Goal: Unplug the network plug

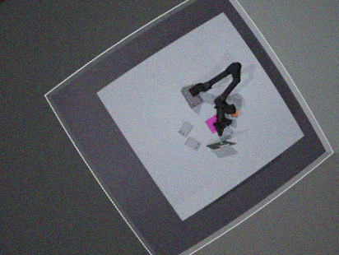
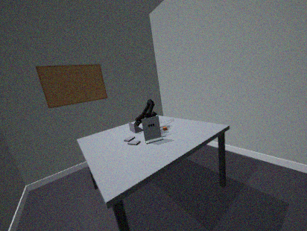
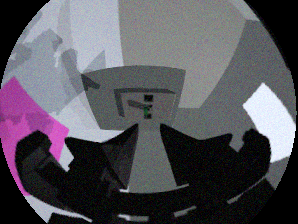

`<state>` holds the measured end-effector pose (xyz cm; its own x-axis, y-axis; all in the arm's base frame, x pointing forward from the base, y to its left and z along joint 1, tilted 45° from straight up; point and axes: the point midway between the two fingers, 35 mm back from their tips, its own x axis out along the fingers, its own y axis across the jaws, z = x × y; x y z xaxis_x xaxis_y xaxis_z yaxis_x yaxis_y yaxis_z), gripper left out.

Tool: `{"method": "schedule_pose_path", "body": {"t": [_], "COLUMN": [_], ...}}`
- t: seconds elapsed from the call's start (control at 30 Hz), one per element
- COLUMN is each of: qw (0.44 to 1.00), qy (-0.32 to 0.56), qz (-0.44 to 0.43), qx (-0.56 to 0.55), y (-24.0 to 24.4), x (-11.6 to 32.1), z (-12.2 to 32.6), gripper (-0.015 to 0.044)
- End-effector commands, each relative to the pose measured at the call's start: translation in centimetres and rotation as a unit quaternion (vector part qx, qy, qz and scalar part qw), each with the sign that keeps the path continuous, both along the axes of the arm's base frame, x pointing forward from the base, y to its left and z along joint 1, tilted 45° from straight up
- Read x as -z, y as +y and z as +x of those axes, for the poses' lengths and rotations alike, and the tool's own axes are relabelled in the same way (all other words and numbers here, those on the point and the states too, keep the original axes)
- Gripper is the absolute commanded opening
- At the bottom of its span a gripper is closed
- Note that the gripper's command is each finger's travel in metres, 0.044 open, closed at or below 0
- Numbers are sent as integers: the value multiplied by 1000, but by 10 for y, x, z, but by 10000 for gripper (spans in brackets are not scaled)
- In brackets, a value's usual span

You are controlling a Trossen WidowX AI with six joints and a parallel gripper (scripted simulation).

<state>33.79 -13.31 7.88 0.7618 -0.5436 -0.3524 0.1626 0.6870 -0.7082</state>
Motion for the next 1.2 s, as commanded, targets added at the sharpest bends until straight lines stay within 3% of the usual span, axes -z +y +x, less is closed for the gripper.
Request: {"method": "schedule_pose_path", "body": {"t": [0.0,1.1,1.17], "qw": [1000,1000,1000], "qy": [3,2,2], "qz": [-1,-2,-2], "qx": [-3,-3,-3], "y": [-2,-20,-20], "x": [2,12,12], "z": [6,47,47], "gripper": [156,156,104]}}
